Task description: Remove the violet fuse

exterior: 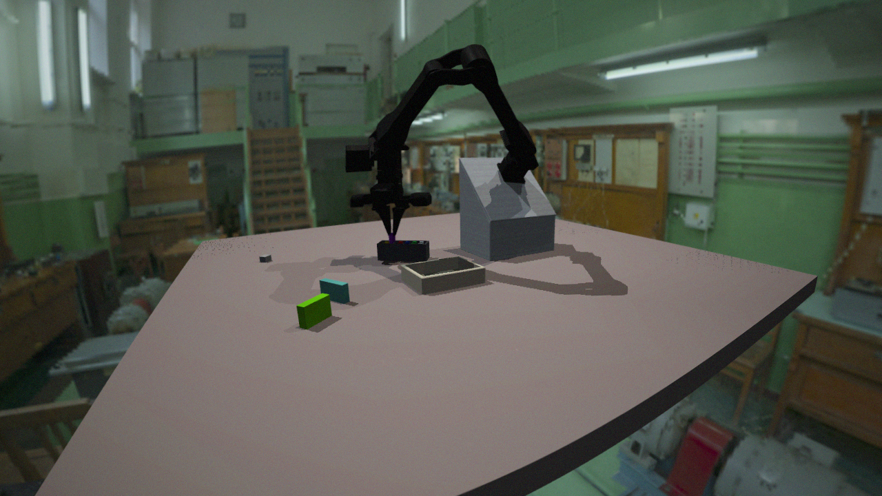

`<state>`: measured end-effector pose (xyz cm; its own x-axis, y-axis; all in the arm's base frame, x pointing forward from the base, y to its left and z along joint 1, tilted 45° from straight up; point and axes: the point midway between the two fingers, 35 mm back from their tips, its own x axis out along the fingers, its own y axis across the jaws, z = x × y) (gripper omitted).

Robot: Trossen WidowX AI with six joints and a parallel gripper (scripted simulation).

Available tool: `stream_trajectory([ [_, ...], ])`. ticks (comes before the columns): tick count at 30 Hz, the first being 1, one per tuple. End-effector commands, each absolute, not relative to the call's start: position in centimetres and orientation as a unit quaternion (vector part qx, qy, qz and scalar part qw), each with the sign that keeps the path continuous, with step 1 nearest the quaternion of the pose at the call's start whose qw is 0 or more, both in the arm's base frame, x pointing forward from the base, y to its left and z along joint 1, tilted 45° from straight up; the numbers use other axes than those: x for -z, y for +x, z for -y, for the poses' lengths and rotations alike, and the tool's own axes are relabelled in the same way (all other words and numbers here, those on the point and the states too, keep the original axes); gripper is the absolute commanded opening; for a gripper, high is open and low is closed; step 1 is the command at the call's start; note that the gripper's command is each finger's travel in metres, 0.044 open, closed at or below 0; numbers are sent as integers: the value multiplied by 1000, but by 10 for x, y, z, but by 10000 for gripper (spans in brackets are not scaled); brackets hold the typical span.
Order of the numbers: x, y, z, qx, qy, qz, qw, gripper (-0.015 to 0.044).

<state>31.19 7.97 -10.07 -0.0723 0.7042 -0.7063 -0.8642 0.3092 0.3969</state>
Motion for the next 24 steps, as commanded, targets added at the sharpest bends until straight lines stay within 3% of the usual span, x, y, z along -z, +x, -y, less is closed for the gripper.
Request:
stream_trajectory([
  [1,99,312,-78,-581,-92,-446,675,0],
  [24,91,313,-70,-581,-91,-446,675,0],
])
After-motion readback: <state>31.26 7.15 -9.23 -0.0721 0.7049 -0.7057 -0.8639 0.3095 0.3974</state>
